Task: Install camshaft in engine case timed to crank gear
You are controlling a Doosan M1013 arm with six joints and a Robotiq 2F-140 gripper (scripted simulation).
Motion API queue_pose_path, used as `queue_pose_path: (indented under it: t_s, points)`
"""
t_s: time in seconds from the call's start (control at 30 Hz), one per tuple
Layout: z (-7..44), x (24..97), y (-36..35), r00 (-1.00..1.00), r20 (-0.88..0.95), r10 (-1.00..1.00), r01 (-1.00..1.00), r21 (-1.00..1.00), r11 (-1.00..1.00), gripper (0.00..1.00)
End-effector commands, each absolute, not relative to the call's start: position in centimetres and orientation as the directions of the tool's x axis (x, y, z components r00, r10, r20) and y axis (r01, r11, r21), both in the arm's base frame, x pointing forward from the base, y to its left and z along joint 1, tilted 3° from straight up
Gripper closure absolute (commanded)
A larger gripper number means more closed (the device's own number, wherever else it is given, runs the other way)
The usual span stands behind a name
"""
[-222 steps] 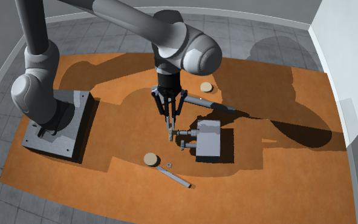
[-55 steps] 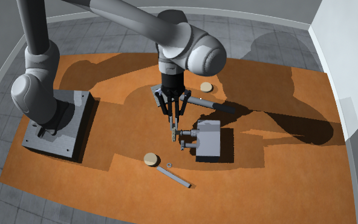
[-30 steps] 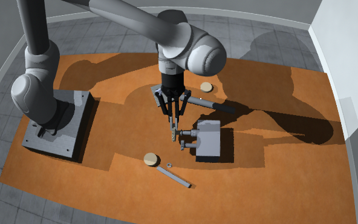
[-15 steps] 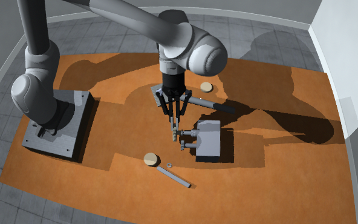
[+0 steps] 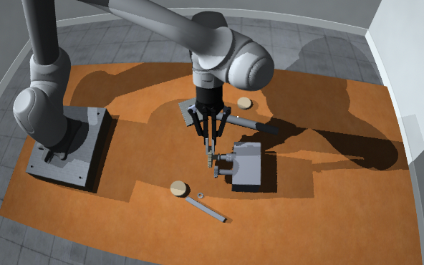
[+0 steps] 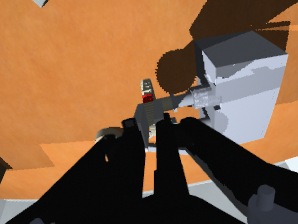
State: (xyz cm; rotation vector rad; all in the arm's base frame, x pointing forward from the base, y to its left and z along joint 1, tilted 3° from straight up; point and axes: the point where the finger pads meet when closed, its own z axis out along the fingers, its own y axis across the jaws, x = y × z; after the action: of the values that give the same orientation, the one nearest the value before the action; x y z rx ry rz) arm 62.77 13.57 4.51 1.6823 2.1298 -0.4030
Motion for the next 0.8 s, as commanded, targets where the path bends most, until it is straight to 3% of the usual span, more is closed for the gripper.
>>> queue_pose_path:
  t_s: [0.0, 0.77]
  points:
    - [4.43, 63.06, 13.58, -0.196, -0.472, 0.86, 0.974, 0.012, 0.228, 0.95]
    - [4.44, 63.58, 13.7, -0.196, -0.472, 0.86, 0.974, 0.012, 0.228, 0.95]
